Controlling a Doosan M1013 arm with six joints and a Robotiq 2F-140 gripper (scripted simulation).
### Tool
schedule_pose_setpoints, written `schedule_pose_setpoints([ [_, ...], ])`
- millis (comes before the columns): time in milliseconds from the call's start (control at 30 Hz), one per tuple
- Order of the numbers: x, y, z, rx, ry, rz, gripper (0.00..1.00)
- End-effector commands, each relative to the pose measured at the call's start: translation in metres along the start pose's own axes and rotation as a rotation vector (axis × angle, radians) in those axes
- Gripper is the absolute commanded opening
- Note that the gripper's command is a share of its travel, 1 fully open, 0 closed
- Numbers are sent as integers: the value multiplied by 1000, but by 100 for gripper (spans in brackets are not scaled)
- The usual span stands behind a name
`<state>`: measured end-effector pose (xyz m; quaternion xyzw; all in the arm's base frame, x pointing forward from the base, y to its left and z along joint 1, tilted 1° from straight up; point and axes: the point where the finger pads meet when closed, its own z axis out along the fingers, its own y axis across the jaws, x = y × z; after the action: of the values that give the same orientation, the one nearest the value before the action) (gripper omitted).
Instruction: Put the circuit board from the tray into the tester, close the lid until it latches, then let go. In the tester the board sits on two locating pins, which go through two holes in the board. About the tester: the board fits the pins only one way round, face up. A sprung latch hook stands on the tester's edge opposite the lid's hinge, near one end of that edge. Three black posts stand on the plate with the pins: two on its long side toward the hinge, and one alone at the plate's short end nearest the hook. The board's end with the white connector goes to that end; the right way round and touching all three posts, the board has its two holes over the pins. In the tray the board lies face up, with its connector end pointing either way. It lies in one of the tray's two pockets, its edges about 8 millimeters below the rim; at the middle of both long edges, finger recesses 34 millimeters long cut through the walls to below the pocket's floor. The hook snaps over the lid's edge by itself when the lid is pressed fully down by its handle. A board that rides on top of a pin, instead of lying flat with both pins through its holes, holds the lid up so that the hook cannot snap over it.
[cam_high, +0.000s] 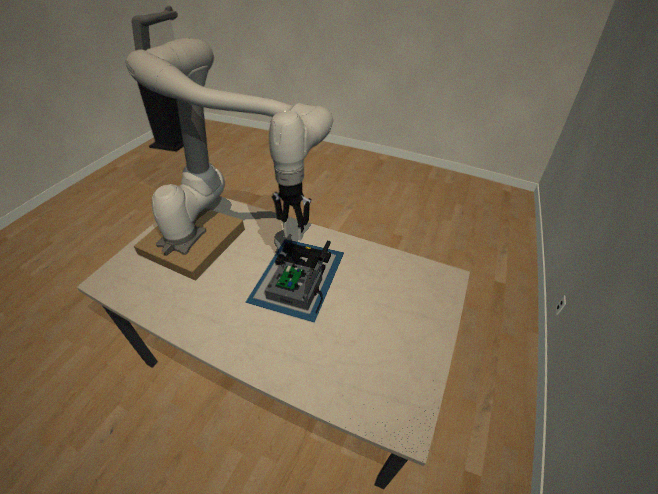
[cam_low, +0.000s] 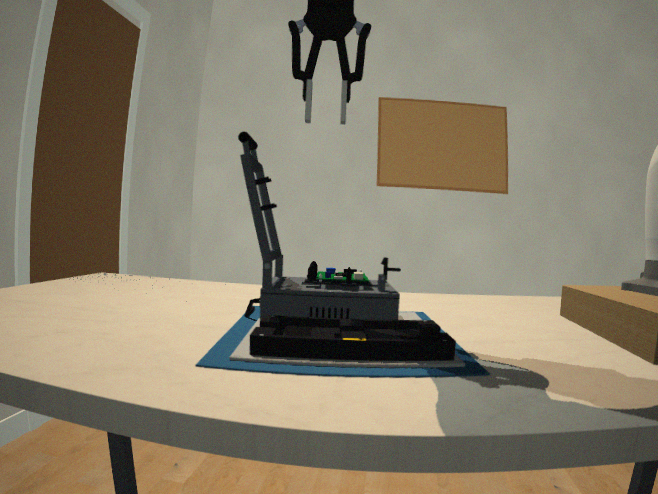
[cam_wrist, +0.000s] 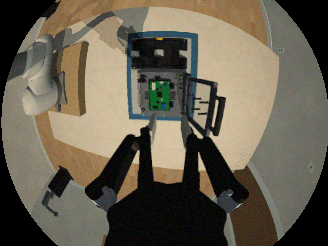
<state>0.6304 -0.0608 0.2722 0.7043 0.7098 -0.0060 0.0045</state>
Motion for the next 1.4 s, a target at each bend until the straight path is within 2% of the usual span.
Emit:
schedule_pose_setpoints([
  [0,0,13,0,0,0,0,30],
  [300,0,68,0,0,0,0,30],
  [367,0,68,0,0,0,0,30],
  [667,0,106,0,0,0,0,30],
  [1367,0,114,0,0,0,0,30],
])
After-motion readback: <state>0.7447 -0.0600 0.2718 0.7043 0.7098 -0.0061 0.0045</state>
